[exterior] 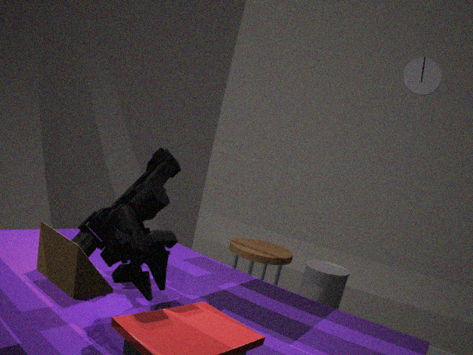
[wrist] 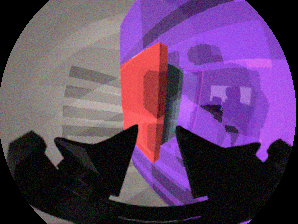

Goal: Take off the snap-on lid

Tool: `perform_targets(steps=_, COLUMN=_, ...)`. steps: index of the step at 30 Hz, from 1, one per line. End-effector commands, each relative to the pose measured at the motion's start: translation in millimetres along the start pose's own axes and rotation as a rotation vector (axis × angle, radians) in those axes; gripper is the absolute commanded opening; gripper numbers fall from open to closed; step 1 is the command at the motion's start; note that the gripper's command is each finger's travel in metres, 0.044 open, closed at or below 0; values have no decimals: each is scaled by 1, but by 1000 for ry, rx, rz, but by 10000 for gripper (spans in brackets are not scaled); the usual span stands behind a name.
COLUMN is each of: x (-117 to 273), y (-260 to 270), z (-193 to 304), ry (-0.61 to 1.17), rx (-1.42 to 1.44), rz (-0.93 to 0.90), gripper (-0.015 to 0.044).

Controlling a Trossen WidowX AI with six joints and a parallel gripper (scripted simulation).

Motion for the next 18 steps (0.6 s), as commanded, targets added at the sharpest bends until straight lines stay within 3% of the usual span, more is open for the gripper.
perform_targets(steps=1, x=-8, y=1, z=0, ry=-2, rx=-2, rz=0, gripper=235)
perform_targets(steps=18, x=-35, y=-1, z=1, ry=1, rx=-3, rz=-3, gripper=235)
Point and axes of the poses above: the point midway between the two fingers, 35 mm back from their tips, its own x axis back along the fingers, its own y axis across the jaws, z = x × y, the point moved 3 cm from there along x, back along the fingers, and after that the axes turned 11 degrees about -x, right-handed, at the moved point
